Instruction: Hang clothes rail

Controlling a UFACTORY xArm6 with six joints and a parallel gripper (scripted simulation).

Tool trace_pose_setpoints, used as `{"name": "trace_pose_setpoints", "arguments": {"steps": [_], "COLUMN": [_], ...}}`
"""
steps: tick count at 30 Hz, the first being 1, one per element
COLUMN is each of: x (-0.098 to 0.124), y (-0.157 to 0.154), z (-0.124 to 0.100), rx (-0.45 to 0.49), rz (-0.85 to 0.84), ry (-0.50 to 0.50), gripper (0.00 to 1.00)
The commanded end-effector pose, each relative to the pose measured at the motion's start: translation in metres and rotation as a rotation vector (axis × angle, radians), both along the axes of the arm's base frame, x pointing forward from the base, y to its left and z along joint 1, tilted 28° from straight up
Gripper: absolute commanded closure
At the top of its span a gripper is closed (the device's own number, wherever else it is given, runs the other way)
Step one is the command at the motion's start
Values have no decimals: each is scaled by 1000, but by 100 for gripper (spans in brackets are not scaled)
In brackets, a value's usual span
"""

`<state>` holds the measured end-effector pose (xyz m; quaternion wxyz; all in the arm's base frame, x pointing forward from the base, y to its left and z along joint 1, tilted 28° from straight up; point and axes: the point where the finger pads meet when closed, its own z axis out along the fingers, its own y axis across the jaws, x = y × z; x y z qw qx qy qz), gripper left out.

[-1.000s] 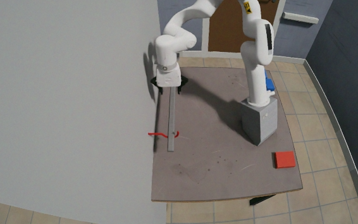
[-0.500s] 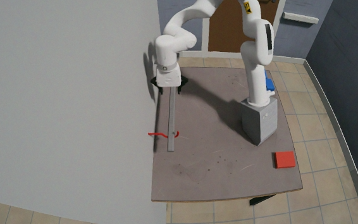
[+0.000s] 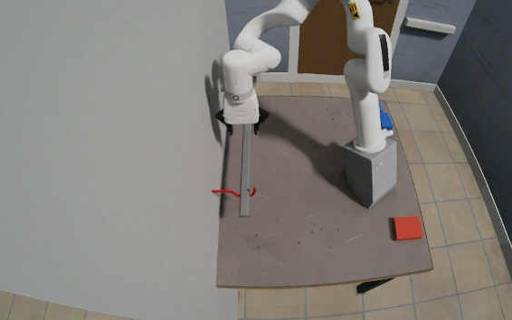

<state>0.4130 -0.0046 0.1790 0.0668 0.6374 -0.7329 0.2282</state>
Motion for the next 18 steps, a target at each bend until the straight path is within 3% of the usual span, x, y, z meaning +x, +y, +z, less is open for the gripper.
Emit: {"name": "trace_pose_setpoints", "arguments": {"steps": [1, 18], "x": [0, -24], "y": [1, 8], "z": [2, 7], "rx": [1, 1], "rz": [1, 1], "ry": [-4, -4], "gripper": [0, 0]}}
